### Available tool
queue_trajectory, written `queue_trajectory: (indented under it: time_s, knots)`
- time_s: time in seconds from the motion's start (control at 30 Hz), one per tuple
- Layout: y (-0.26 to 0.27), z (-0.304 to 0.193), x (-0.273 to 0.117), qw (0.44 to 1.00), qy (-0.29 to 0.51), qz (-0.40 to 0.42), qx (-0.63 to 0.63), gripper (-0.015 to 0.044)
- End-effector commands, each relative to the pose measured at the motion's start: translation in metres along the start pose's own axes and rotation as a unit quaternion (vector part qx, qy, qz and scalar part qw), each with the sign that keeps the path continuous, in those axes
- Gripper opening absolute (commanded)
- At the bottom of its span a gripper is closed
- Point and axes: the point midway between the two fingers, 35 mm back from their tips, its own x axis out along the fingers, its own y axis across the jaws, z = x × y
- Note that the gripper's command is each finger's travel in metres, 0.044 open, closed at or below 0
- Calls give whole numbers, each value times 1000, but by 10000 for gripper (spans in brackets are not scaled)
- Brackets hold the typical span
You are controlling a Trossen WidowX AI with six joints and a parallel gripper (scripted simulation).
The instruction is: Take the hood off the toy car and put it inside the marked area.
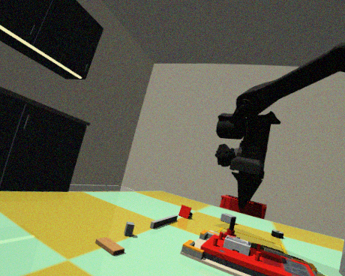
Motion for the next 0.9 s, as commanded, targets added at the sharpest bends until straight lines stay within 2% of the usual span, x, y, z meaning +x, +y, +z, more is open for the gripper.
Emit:
queue_trajectory:
  time_s: [0.0,0.53,0.87]
  knots:
    - [-32,3,-4,1000,-4,-9,3,0]
    - [-132,-11,-6,1000,-4,-13,-4,0]
    - [-174,-26,-4,1000,2,-1,-9,0]
